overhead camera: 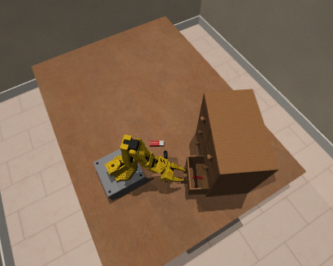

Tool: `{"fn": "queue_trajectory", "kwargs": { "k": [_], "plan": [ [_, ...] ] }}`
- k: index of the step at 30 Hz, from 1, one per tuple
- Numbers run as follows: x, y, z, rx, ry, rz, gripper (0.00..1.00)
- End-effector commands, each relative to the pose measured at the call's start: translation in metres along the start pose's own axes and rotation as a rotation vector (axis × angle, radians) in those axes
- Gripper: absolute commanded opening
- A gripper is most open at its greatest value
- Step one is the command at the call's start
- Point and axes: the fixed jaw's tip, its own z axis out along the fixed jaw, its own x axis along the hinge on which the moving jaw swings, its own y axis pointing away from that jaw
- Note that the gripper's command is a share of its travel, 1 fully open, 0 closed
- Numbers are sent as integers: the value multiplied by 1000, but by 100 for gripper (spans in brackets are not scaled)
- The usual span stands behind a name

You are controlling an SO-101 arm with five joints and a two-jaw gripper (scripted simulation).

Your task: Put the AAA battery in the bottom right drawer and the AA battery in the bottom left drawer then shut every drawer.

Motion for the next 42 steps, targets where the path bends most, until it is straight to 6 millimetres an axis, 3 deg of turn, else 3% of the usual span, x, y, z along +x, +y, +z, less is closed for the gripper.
{"fn": "queue_trajectory", "kwargs": {
  "k": [1, 9, 15, 42],
  "plan": [
    [1, -3, 4, 8, 31, 4, 21],
    [1, -3, 4, 8, 31, 4, 21],
    [-12, -7, 15, 20, 46, -3, 21],
    [-12, -9, 16, 26, 46, -8, 21]
  ]
}}
